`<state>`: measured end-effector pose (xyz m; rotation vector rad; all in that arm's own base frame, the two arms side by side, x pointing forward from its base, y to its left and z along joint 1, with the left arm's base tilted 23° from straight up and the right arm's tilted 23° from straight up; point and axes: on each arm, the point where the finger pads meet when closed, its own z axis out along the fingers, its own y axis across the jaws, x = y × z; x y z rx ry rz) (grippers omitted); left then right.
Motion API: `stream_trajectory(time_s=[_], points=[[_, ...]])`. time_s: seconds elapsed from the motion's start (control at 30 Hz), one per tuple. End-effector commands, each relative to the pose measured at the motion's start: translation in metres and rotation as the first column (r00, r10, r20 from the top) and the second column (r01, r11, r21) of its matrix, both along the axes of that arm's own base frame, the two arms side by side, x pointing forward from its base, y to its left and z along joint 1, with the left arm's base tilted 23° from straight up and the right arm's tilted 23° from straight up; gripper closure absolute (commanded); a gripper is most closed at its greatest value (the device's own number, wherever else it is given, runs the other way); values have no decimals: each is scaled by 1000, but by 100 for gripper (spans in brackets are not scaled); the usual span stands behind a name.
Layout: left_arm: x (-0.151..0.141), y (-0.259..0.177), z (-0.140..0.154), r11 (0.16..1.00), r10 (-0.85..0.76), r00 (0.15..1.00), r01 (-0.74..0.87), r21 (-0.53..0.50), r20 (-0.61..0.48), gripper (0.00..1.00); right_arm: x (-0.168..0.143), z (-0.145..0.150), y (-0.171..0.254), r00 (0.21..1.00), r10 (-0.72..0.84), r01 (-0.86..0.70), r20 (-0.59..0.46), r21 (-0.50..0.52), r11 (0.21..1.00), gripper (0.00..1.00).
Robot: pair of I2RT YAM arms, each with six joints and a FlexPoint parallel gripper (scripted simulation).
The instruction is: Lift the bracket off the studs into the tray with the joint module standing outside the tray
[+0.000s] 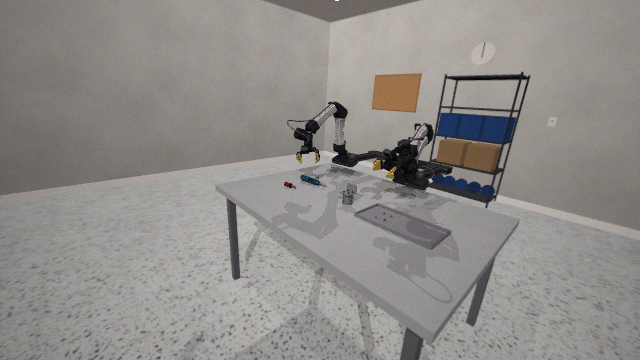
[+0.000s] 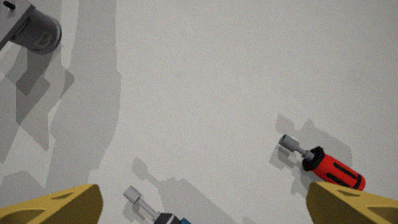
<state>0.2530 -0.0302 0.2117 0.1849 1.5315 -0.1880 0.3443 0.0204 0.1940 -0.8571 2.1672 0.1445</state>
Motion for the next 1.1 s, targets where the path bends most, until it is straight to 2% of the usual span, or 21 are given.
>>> stream_trajectory(time_s=[0.0, 0.07, 0.3, 0.53, 0.6, 0.83, 1.07], points=[[5, 6, -6, 993, 115, 990, -116, -8, -86, 0, -24, 18, 14, 988, 153, -153, 13, 3, 988, 0], [5, 2, -9, 991, 130, 985, -132, -10, -116, 0, -29, 17, 17, 983, 184, -184, 8, 11, 983, 0], [3, -32, -22, 995, 89, 966, -95, -11, -241, 0, -73, 40, 41, 923, 374, -377, 88, 32, 926, 0], [-6, -76, -42, 995, 96, 901, -86, 42, -422, 0, -123, 63, 67, 821, 531, -553, 207, 61, 831, 0], [-6, -76, -42, 995, 96, 901, -86, 42, -422, 0, -123, 63, 67, 821, 531, -553, 207, 61, 831, 0], [-19, -136, -55, 984, 156, 810, -80, 157, -566, 0, -163, 96, 89, 703, 604, -667, 375, 52, 743, 0], [-27, -180, -70, 944, 212, 738, 16, 331, -641, 0, -169, 94, 90, 704, 591, -667, 393, 82, 740, 0]])
